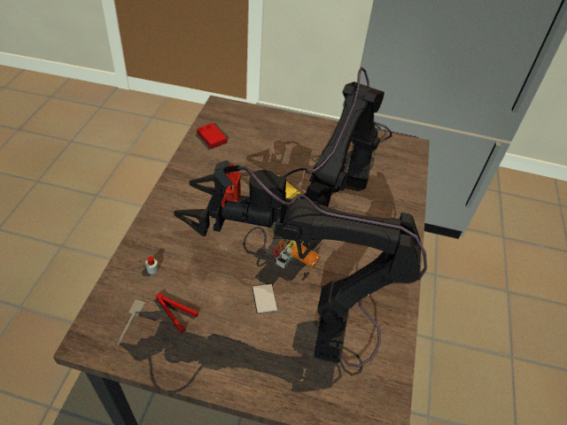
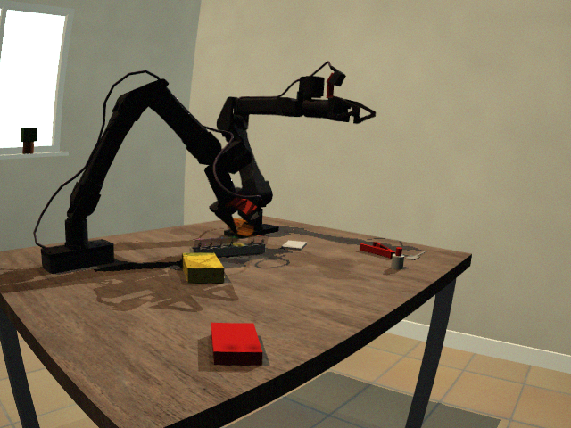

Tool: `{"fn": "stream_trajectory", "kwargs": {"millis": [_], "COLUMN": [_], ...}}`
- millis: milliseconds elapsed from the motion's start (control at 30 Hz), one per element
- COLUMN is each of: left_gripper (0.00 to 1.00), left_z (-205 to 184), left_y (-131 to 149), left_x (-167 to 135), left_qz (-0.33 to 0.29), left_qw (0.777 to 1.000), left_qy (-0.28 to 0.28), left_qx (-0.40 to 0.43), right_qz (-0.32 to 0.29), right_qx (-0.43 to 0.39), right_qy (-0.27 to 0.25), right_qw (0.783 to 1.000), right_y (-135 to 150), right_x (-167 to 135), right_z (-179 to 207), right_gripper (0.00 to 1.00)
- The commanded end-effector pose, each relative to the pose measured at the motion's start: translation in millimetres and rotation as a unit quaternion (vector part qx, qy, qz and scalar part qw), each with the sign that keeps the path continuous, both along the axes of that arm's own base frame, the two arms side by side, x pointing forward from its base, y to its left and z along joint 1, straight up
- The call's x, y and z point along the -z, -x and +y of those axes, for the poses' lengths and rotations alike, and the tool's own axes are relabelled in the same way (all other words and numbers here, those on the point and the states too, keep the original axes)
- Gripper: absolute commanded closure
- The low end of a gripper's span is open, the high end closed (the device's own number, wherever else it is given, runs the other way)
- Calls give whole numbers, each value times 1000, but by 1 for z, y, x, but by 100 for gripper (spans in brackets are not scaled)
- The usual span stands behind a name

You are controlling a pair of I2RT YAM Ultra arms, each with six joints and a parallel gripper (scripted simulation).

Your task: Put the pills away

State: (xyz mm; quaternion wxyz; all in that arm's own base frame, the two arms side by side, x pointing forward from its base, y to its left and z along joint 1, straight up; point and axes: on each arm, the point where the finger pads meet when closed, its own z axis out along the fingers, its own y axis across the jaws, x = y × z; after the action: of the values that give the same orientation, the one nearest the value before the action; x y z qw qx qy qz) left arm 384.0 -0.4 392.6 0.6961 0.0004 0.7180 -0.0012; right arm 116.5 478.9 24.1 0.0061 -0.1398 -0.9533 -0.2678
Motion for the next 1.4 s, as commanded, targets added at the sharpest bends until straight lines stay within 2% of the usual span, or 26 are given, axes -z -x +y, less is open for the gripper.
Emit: {"fn": "stream_trajectory", "kwargs": {"millis": [0, 67, 833, 900, 1000, 1367], "left_gripper": [0, 0, 0, 0, 0, 0], "left_z": [1, 1, 1, 1, 1, 1], "left_y": [3, 3, 3, 3, 3, 3], "left_x": [-18, -18, -18, -18, -18, -18], "left_qz": [-20, -20, -20, -20, -20, -20], "left_qw": [1000, 1000, 1000, 1000, 1000, 1000], "left_qy": [-1, -1, -1, -1, -1, -1], "left_qx": [-1, -1, -1, -1, -1, -1], "right_qz": [36, 50, 47, 73, 101, 102], "right_qx": [0, 5, 0, -4, 5, 0], "right_qy": [-40, -44, -44, -49, -53, -54], "right_qw": [999, 998, 998, 996, 994, 993], "right_y": [-8, -11, -9, -2, -11, -9], "right_x": [-18, -18, -18, -15, -11, -12], "right_z": [-1, -3, -2, 0, -7, -6], "right_gripper": [64, 64, 64, 64, 64, 64]}}
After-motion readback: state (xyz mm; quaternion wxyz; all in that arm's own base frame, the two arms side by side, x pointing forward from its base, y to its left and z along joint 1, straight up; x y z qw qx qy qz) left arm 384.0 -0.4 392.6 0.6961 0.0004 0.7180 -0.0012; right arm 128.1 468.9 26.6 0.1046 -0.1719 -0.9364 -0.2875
